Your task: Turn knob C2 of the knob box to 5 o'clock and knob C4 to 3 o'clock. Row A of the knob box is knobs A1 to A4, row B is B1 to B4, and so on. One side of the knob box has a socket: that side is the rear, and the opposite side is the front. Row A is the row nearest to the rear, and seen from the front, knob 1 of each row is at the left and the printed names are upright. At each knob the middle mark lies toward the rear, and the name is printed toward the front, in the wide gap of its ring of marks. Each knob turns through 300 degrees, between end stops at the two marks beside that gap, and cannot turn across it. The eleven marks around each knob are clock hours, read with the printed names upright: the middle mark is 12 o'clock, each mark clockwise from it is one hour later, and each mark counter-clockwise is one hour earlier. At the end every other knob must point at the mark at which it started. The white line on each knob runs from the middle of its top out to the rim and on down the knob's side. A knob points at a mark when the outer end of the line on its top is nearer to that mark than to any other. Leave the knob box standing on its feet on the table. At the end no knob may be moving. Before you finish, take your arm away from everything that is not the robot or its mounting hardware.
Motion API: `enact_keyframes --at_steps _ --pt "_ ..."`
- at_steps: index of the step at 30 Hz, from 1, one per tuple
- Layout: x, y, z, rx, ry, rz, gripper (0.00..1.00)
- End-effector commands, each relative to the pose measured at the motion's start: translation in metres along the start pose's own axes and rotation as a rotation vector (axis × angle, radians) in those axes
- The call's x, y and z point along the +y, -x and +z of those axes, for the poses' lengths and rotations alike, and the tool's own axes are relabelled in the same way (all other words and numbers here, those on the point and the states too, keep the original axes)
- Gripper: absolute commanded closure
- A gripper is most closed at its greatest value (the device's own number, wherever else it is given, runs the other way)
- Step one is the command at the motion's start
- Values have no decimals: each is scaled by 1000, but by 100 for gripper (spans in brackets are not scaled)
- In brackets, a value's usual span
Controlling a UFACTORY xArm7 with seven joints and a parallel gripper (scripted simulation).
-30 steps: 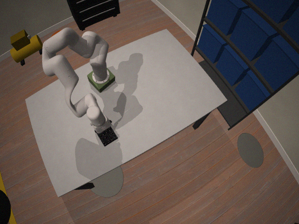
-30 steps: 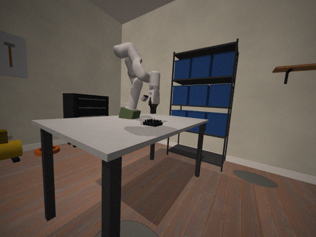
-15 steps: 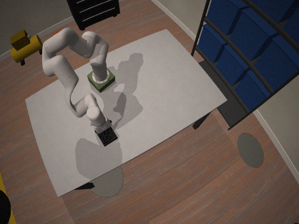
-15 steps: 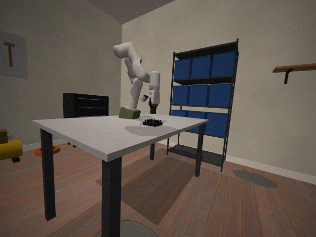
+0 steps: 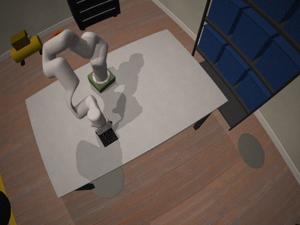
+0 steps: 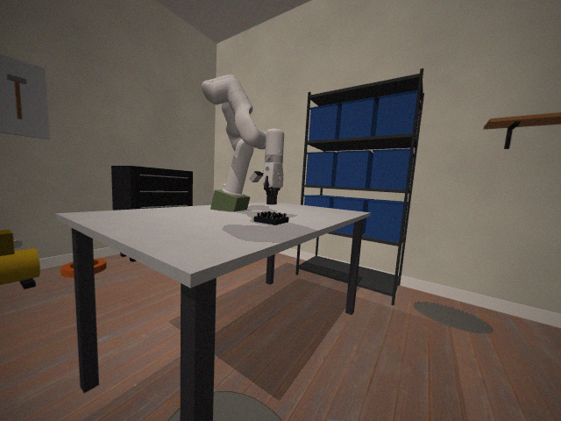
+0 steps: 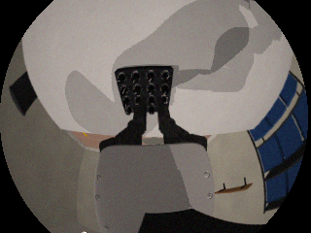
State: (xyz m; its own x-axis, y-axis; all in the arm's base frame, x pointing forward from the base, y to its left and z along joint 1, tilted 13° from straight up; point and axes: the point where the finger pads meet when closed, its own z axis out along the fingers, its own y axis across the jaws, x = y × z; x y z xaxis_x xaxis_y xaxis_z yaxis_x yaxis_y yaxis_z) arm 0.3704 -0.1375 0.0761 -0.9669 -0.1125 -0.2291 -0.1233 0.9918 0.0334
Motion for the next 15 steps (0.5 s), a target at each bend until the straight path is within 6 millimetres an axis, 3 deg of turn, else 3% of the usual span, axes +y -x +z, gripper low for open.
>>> enact_keyframes --at_steps 1,15 --pt "-1 1 4 -2 -1 0 81" --pt "-1 1 19 -2 -1 0 81"
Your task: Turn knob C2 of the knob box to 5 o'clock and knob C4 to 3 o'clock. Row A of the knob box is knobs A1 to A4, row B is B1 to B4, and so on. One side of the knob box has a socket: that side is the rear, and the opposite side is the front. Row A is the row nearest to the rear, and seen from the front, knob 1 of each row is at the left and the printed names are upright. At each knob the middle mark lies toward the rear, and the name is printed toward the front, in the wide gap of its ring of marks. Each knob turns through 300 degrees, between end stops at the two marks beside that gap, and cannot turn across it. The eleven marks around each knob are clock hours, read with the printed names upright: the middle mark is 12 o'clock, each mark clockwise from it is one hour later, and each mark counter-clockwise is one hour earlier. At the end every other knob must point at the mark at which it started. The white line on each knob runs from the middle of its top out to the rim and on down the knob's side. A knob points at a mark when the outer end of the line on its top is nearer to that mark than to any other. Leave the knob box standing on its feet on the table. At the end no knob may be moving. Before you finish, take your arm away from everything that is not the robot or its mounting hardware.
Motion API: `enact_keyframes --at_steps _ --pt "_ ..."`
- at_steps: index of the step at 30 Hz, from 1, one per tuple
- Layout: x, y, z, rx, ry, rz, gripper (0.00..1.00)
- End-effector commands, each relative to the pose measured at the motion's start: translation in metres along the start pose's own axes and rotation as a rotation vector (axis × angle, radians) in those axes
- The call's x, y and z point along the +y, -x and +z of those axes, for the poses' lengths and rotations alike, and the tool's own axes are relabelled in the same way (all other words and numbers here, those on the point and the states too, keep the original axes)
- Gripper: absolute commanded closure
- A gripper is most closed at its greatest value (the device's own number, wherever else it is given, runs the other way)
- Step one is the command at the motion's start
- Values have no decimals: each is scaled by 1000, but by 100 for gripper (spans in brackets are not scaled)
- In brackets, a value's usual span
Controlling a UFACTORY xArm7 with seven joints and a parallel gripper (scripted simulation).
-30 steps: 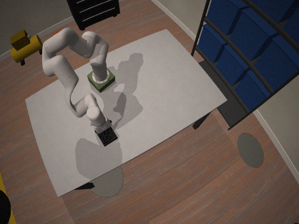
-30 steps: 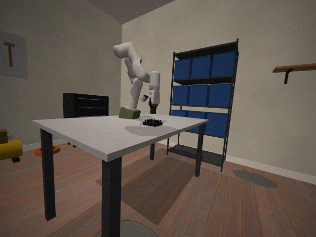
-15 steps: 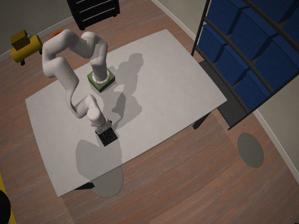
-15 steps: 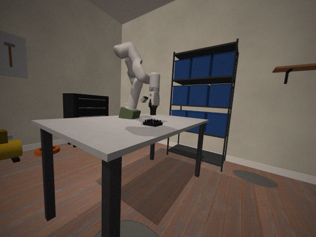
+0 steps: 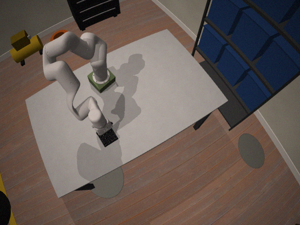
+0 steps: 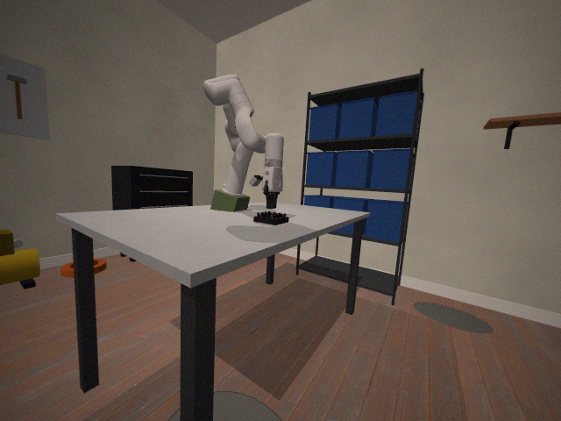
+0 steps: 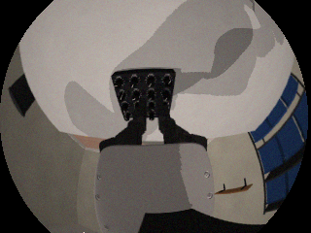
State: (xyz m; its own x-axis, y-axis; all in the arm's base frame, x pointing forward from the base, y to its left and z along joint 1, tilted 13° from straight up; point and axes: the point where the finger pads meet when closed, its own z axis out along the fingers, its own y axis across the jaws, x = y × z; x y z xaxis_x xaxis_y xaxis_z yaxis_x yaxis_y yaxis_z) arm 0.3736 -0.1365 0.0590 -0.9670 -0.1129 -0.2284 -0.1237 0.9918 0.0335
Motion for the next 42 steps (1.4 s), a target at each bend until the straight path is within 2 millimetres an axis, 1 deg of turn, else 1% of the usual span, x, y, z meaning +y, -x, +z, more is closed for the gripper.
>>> enact_keyframes --at_steps 1,14,42 --pt "-1 1 3 -2 -2 0 81" --pt "-1 1 12 -2 -2 0 81" --pt "-1 1 14 -2 -2 0 81"
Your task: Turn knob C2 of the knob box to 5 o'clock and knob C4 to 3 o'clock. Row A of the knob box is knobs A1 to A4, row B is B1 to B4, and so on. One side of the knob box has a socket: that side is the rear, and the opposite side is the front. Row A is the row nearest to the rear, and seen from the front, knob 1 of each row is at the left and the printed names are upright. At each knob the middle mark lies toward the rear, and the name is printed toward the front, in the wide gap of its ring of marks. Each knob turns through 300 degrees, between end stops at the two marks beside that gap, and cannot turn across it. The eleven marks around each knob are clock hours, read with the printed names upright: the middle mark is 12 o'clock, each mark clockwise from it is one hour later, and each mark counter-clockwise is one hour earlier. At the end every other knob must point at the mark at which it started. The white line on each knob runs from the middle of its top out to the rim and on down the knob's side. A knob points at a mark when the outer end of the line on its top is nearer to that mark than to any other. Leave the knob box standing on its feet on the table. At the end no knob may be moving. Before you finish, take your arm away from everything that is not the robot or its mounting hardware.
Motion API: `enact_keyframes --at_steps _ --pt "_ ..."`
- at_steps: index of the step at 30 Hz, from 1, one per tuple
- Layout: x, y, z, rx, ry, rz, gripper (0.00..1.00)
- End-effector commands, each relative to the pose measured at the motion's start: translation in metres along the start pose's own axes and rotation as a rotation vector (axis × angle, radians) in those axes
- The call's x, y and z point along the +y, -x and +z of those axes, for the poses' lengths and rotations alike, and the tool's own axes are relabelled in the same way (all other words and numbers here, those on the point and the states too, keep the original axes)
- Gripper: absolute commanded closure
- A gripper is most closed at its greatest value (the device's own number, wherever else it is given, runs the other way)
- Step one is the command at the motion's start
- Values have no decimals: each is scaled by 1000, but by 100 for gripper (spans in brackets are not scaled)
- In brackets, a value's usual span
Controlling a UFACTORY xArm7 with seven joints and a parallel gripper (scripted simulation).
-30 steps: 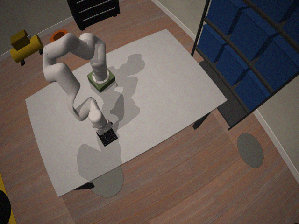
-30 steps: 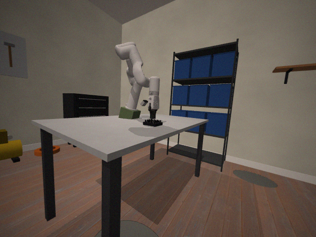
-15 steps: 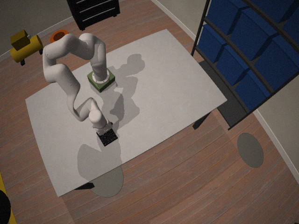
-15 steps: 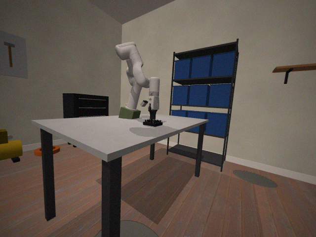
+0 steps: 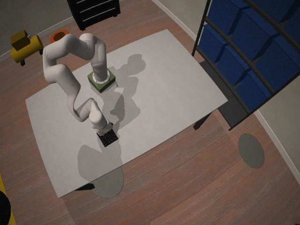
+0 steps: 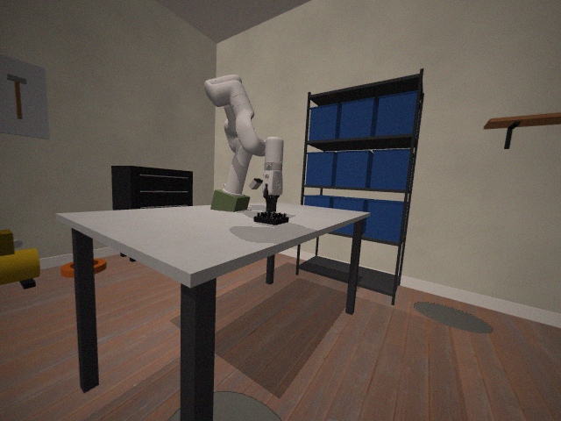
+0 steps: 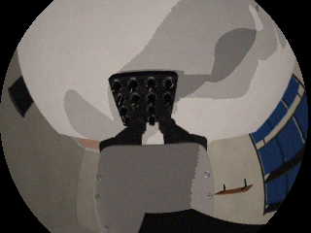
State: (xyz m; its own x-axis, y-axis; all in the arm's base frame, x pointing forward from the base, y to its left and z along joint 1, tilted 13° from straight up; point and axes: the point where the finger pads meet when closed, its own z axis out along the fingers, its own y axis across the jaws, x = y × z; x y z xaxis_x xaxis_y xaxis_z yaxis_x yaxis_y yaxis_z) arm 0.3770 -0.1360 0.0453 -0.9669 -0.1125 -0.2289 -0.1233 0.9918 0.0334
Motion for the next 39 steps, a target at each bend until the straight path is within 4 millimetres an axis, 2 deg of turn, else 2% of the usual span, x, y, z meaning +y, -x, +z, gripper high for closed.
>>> enact_keyframes --at_steps 1,25,39 --pt "-1 1 -1 -2 -1 0 81" --pt "-1 1 0 -2 -1 0 81" --pt "-1 1 9 -2 -1 0 81"
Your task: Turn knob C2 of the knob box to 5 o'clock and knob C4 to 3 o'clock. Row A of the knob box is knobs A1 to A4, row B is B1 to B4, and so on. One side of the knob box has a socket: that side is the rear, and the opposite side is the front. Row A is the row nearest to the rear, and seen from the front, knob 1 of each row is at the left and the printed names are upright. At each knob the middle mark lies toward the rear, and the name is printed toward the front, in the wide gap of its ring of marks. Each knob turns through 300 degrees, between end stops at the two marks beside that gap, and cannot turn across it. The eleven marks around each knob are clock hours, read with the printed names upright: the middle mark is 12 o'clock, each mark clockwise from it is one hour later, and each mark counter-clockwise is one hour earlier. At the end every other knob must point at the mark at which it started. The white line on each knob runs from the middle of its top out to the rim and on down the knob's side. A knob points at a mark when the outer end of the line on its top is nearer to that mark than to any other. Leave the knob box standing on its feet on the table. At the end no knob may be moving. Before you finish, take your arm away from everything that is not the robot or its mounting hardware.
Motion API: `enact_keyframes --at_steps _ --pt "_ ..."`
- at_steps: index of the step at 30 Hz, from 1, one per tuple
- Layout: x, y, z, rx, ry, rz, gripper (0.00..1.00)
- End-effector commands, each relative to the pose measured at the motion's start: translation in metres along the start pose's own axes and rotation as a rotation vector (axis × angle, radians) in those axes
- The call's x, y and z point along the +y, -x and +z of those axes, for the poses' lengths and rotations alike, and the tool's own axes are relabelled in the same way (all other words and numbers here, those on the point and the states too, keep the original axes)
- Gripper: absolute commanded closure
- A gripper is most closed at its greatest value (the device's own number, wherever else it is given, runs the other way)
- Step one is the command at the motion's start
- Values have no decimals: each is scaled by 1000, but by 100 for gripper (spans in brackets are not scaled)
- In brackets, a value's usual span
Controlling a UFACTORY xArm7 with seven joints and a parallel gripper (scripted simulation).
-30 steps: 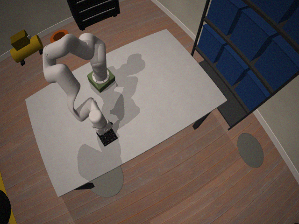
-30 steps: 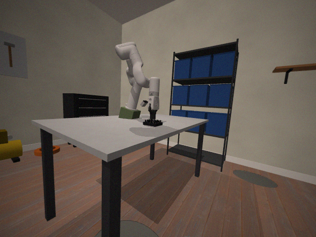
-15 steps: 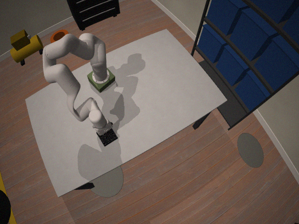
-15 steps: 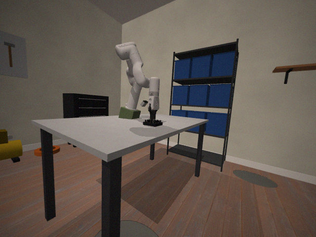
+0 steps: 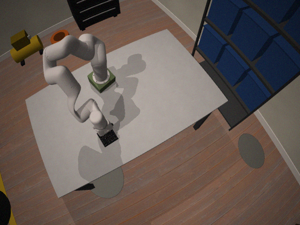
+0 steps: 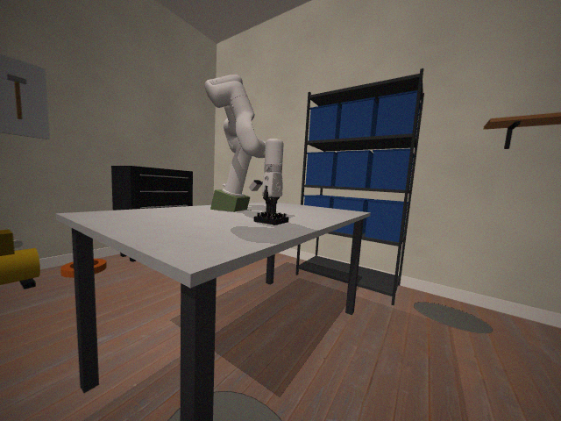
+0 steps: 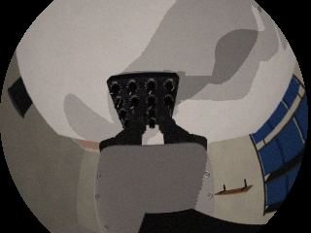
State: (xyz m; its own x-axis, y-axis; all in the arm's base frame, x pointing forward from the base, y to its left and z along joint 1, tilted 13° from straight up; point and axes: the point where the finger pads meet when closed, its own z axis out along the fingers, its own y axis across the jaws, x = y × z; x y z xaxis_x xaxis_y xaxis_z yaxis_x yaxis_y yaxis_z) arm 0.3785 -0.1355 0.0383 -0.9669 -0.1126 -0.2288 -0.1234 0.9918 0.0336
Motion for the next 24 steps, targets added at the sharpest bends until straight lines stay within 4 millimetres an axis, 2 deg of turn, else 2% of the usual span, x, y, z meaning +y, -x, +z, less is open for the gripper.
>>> enact_keyframes --at_steps 1,24 --pt "-1 1 2 -2 -2 0 81" --pt "-1 1 4 -2 -2 0 81"
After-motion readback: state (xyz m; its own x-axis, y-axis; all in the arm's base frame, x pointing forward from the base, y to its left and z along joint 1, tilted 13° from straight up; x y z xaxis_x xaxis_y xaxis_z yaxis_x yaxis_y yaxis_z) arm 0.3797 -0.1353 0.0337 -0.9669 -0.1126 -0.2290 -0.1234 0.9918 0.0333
